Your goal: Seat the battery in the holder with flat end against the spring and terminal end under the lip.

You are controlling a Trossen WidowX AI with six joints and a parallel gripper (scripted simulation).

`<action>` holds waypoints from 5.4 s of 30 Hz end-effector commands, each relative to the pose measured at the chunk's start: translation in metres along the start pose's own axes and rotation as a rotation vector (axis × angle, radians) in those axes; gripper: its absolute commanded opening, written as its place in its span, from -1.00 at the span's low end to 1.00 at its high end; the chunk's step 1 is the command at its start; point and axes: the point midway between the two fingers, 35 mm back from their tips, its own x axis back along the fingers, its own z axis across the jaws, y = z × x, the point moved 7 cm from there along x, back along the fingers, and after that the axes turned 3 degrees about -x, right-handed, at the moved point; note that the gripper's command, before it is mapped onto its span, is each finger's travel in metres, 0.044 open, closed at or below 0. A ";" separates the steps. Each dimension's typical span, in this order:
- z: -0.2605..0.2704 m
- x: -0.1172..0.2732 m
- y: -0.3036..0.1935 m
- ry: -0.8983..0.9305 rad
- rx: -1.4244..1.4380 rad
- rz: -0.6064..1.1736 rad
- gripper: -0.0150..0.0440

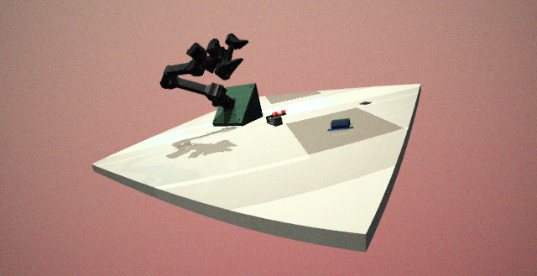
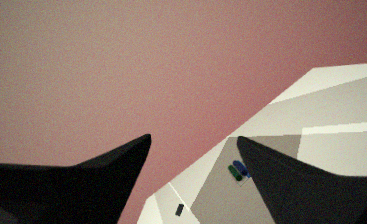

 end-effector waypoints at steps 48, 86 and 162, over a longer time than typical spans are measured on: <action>0.050 0.007 -0.321 -0.121 1.193 1.770 0.31; 0.022 0.010 -0.344 -0.124 1.195 1.770 -0.24; -0.010 -0.045 -0.221 1.661 2.386 1.689 -0.24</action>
